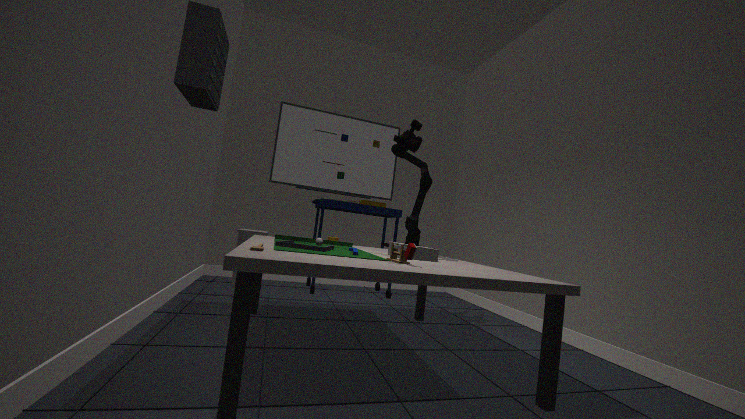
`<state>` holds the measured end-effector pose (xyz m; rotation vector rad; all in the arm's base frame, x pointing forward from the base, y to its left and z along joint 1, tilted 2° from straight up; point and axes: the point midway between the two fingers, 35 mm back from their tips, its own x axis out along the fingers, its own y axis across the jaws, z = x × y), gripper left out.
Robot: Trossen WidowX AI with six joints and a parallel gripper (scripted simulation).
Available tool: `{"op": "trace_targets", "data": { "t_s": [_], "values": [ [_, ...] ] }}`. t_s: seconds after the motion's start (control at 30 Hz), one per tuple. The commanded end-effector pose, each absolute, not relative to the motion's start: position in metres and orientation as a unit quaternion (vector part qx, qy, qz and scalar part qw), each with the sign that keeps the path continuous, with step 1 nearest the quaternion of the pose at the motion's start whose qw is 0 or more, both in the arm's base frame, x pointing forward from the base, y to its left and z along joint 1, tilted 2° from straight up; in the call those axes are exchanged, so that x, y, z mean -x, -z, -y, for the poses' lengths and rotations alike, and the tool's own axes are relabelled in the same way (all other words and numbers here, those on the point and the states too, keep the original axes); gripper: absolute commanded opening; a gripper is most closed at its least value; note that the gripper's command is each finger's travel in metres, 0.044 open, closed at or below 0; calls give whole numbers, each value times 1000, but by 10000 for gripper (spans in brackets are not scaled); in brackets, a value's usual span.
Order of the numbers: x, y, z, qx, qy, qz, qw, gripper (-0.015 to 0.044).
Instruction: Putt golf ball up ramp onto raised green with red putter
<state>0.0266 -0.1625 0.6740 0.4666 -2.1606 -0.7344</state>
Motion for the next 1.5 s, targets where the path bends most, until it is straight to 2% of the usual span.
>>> {"op": "trace_targets", "data": {
  "t_s": [0.0, 0.03, 0.3, 0.67, 0.9, 1.23, 1.47],
  "values": [
    [-28, -674, 163, -184, 292, 850, 399, 426],
    [-34, -675, 165, -182, 299, 843, 409, 440],
    [-130, -677, 182, -149, 375, 713, 573, 440],
    [-212, -656, 177, -112, 390, 589, 699, 440],
    [-288, -628, 153, -58, 369, 468, 801, 440],
    [-402, -544, 88, 68, 271, 247, 928, 440],
    [-457, -460, 23, 166, 153, 94, 970, 440]
  ]
}}
